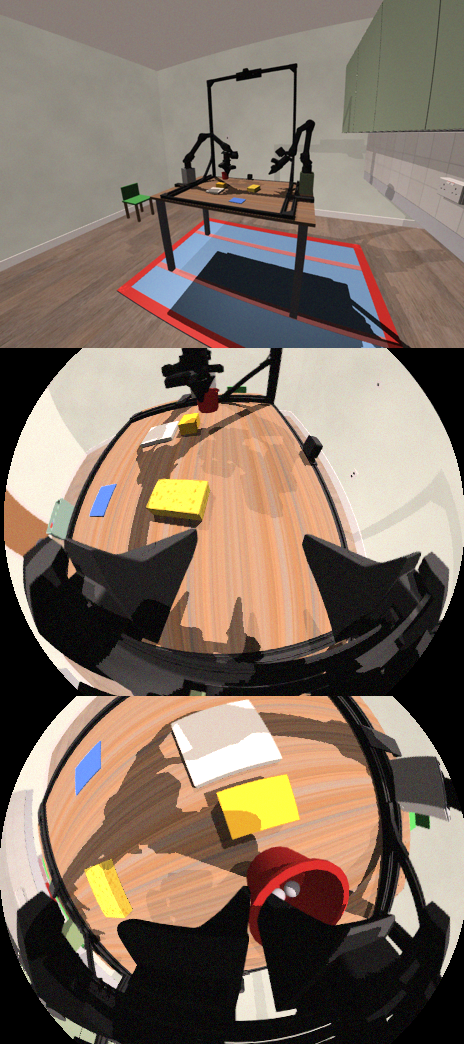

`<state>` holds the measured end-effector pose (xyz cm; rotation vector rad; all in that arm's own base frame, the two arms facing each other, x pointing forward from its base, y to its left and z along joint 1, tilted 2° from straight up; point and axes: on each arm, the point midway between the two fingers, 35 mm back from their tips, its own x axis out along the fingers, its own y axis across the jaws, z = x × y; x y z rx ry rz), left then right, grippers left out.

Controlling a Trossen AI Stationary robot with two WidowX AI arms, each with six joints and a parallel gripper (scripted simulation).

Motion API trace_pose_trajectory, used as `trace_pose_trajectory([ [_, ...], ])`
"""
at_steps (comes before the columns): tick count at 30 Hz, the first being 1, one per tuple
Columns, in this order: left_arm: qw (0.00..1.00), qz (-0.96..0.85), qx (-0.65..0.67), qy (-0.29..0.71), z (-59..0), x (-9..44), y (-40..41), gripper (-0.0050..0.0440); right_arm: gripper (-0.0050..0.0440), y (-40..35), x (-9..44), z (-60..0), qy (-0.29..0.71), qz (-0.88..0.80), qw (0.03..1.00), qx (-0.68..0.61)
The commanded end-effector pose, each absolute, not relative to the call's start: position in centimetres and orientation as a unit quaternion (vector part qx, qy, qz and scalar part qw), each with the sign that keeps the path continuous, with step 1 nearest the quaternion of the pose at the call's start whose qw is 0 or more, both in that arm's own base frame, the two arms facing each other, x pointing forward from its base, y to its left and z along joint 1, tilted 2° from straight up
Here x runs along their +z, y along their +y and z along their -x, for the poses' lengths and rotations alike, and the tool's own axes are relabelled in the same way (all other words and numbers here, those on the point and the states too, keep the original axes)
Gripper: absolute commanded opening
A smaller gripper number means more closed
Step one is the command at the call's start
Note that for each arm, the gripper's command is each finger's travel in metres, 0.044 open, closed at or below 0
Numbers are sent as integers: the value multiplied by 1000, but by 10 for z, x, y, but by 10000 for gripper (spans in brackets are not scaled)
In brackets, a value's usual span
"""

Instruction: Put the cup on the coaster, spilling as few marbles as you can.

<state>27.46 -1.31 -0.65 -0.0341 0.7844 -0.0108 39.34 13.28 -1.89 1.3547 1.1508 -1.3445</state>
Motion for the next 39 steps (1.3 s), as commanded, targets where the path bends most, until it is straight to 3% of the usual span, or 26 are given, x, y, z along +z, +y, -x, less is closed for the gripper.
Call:
trace_pose_trajectory([
  [1,925,14,-6,381,-275,-6,-13,400,0,123,-19,-395,462,-548,441,-540],
  [39,925,14,-6,381,-275,-6,-13,400,0,23,-22,-412,459,-552,444,-536],
])
